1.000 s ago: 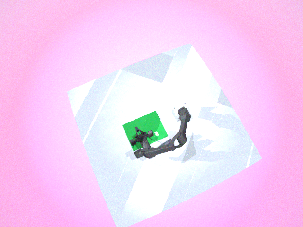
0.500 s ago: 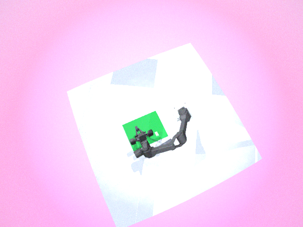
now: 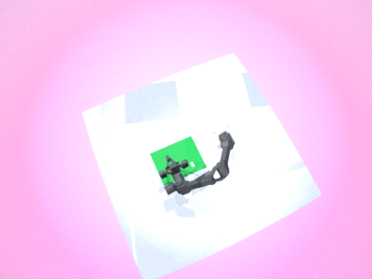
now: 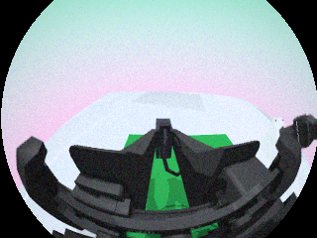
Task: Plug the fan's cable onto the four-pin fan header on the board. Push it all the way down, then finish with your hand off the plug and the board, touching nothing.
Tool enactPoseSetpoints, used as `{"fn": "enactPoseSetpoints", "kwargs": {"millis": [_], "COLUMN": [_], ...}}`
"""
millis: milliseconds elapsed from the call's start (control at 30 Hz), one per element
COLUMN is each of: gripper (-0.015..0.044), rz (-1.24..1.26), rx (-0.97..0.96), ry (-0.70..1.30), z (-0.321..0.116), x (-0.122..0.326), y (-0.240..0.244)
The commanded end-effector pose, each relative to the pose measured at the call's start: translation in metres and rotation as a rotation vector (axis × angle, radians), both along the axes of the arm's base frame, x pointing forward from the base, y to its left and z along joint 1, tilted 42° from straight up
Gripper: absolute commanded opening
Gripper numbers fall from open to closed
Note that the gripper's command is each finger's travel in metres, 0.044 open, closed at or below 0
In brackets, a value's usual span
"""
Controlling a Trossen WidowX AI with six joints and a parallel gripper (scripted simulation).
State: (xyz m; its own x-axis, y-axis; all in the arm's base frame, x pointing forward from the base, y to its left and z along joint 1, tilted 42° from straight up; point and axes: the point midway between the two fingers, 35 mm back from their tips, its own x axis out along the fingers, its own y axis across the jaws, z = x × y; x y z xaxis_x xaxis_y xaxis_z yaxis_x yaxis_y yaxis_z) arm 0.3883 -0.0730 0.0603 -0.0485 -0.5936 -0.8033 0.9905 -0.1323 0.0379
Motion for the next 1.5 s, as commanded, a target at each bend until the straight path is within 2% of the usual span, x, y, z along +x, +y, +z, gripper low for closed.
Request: {"fn": "enactPoseSetpoints", "kwargs": {"millis": [0, 1467], "gripper": [0.0, 0.0], "rz": [-0.002, -0.002], "rx": [0.001, 0.002], "ry": [0.0, 0.0], "z": [-0.002, -0.025], "x": [0.0, 0.004], "y": [0.004, 0.025]}}
